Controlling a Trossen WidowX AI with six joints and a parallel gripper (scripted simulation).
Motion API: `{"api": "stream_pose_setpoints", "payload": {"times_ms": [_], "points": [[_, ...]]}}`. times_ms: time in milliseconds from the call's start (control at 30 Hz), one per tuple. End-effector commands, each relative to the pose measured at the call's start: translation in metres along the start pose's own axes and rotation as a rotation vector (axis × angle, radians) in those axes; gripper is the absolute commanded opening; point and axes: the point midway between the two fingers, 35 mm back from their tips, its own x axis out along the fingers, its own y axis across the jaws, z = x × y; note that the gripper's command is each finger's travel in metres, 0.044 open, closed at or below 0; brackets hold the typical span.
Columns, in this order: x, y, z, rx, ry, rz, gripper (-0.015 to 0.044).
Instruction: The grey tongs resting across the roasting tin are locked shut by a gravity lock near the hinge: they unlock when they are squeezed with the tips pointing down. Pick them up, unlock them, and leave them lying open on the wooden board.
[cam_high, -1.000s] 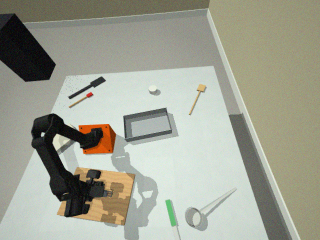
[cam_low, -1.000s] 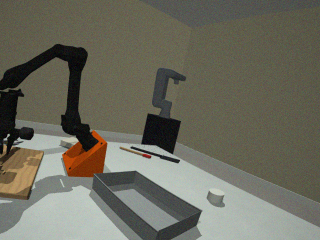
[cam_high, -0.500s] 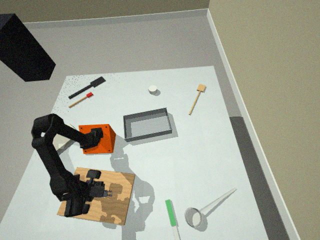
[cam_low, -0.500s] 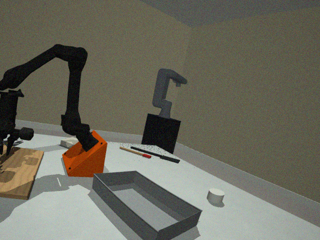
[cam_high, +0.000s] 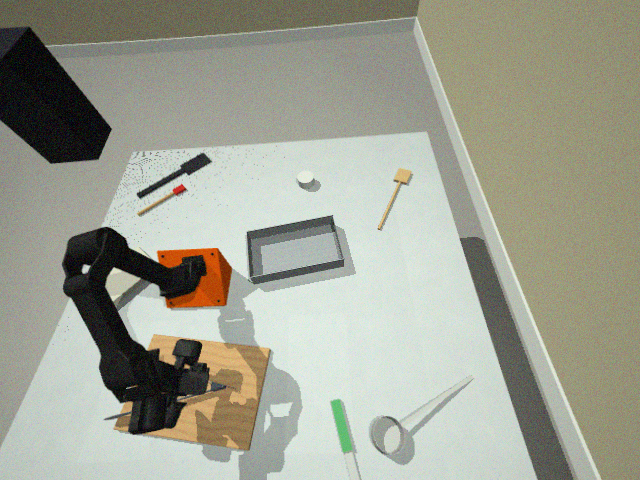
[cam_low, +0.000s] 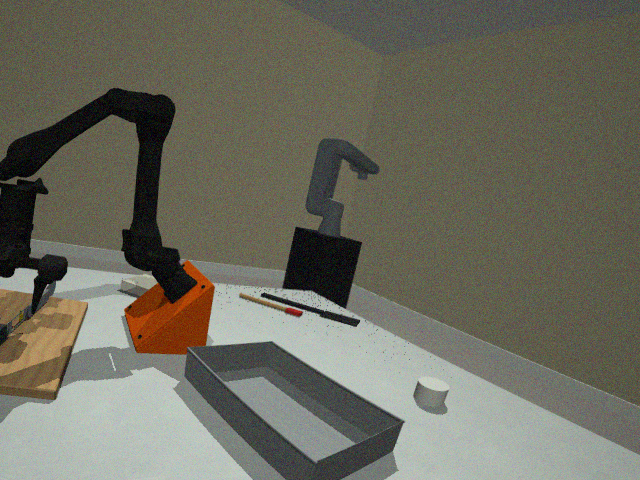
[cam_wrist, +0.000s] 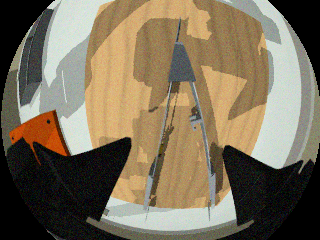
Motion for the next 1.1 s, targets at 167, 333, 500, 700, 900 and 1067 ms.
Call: {"api": "stream_pose_setpoints", "payload": {"times_ms": [167, 333, 500, 700, 900, 1067], "points": [[-0.018, -0.005, 0.035, 0.022, 0.001, 0.053, 0.044], [-0.044, -0.007, 0.077, 0.025, 0.003, 0.076, 0.044], [-0.077, -0.005, 0.115, 0.018, 0.008, 0.062, 0.044], [-0.111, 0.0, 0.149, 0.005, -0.01, 0.013, 0.044], [-0.119, -0.001, 0.148, -0.013, -0.019, 0.013, 0.044], [-0.145, -0.002, 0.141, -0.081, -0.055, 0.014, 0.044]]}}
